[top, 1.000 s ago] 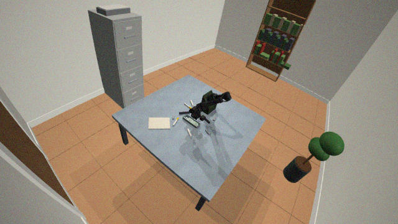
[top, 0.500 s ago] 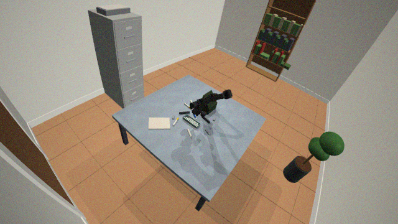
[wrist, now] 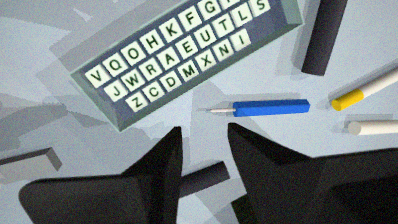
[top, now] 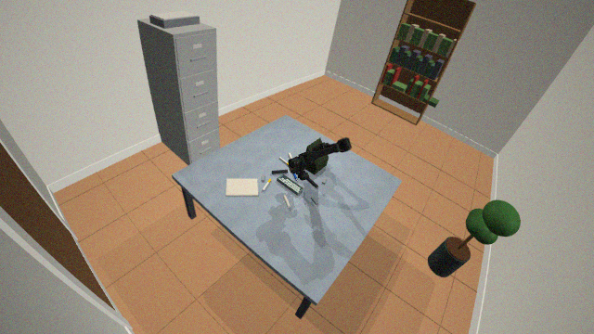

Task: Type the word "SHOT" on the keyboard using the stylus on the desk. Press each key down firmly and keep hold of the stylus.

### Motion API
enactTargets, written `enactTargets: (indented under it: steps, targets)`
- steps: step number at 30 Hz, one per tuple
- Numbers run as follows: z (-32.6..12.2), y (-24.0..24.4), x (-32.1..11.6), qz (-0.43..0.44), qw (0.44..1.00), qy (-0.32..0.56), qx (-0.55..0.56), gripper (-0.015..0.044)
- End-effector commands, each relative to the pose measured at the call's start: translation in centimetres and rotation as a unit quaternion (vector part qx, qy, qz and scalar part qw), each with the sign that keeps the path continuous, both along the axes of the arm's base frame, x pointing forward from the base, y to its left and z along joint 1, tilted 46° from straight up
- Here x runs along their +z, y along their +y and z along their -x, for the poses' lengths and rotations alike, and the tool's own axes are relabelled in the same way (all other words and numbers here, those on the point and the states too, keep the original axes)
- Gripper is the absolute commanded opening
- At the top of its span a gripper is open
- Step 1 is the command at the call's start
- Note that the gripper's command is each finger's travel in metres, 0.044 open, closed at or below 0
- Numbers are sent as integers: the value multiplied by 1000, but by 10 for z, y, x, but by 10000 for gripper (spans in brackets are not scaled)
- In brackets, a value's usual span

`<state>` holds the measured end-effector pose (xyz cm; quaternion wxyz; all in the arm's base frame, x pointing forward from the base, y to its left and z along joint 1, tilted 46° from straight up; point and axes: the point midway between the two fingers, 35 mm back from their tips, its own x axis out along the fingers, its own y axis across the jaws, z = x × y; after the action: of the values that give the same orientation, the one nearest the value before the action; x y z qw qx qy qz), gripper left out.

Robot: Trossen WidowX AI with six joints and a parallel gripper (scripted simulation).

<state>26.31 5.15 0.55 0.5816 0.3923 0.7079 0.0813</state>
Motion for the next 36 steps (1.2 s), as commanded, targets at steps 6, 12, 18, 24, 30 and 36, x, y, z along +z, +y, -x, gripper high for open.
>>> enactTargets:
  steps: [6,12,18,24,30,36]
  targets:
    - [30,0,-31,129,880,309,-336,150]
    - [42,-4,-42,190,756,390,-490,150]
    - [47,-6,-46,211,670,421,-574,150]
    - [49,-8,-48,211,670,421,-574,150]
    - [49,-8,-48,211,670,421,-574,150]
    - [49,-8,-48,211,670,421,-574,150]
